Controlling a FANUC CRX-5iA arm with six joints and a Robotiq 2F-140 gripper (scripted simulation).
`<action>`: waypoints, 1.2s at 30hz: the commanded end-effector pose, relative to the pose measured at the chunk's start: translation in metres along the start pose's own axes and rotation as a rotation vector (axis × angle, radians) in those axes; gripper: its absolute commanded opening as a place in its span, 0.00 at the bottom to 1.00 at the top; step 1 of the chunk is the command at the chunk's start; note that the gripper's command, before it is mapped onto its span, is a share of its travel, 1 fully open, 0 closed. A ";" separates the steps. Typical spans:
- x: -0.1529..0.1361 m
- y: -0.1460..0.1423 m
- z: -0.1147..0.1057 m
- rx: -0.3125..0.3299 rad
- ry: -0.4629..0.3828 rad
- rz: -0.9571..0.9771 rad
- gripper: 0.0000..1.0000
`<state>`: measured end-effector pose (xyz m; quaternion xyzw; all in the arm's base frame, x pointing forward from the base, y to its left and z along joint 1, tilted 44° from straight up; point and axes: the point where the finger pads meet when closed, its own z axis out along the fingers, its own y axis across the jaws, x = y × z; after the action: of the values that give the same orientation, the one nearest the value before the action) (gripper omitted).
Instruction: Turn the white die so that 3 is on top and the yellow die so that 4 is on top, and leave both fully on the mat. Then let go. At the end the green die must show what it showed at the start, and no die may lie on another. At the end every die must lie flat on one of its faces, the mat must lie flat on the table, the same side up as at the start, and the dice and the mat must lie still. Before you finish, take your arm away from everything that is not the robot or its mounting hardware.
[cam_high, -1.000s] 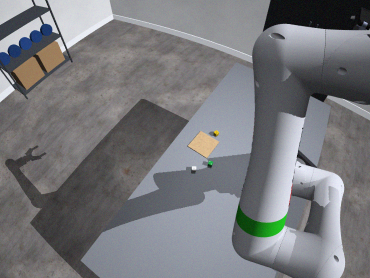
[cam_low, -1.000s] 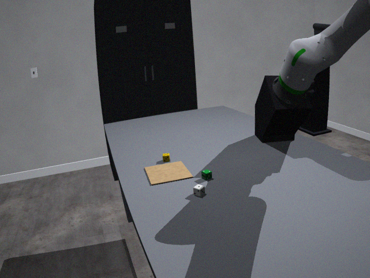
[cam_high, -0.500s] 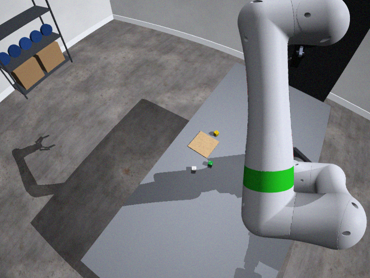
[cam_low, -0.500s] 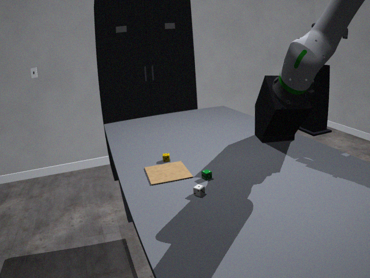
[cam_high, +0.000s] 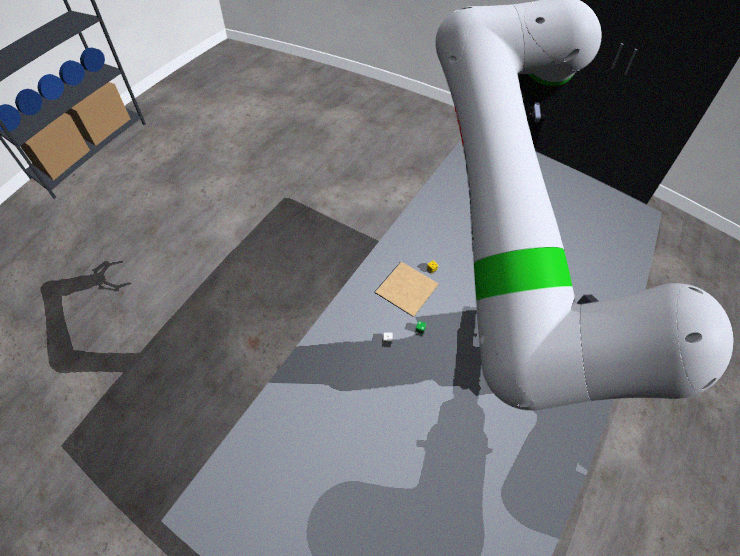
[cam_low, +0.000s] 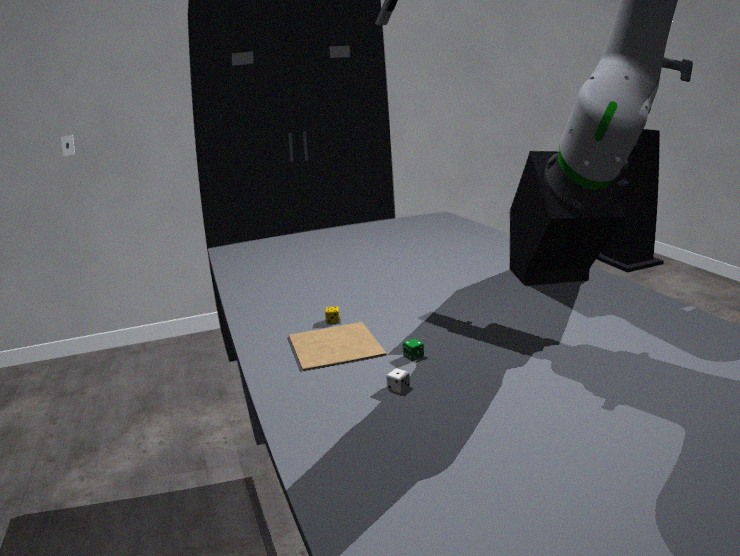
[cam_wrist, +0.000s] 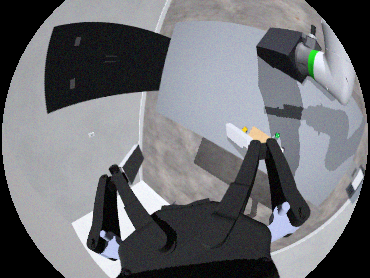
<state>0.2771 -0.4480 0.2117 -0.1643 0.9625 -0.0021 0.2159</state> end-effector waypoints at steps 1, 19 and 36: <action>-0.031 0.009 0.053 -0.066 -0.035 -0.047 1.00; -0.133 0.125 0.240 -0.382 -0.160 -0.195 1.00; -0.177 0.265 0.354 -0.616 -0.214 -0.261 1.00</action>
<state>0.4870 -0.1368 -0.0432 -0.3376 0.8664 0.2660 0.2542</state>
